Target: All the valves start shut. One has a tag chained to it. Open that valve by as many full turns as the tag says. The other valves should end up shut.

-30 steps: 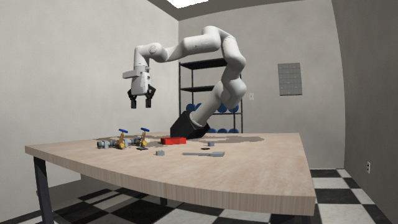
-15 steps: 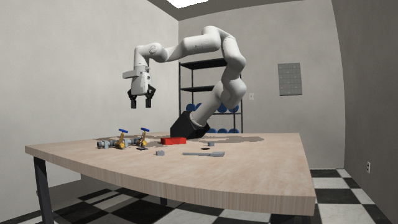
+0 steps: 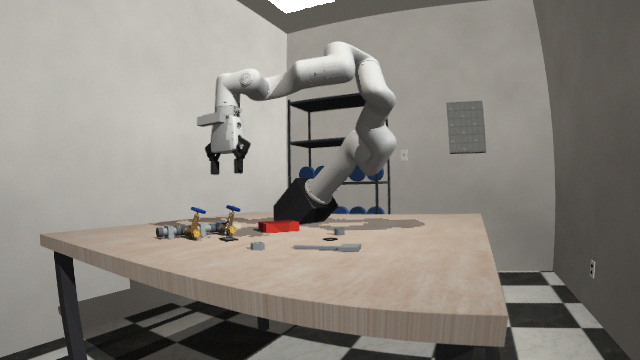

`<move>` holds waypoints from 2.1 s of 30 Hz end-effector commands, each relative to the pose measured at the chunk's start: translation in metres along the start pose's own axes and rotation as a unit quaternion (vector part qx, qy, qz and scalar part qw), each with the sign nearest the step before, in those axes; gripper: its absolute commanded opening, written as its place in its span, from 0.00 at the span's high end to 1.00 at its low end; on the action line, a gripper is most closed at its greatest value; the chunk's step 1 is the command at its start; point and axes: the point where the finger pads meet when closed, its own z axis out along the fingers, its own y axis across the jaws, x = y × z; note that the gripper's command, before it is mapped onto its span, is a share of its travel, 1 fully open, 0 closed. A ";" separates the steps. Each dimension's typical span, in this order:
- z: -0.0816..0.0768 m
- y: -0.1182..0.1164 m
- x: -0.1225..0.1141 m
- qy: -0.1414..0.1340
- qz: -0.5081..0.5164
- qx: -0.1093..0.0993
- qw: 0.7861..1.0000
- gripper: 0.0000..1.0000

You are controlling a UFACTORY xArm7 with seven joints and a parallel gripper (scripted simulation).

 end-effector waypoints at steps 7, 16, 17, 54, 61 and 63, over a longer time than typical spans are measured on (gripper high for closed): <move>0.029 0.024 -0.055 0.055 0.224 0.026 0.973 0.00; 0.055 0.042 -0.101 0.095 0.429 0.054 0.896 0.00; 0.056 0.043 -0.102 0.101 0.452 0.056 0.885 0.00; 0.065 0.044 -0.098 0.158 0.658 0.073 0.733 0.00; 0.080 0.045 -0.093 0.158 0.658 0.073 0.733 0.00; 0.080 0.045 -0.093 0.158 0.658 0.073 0.733 0.00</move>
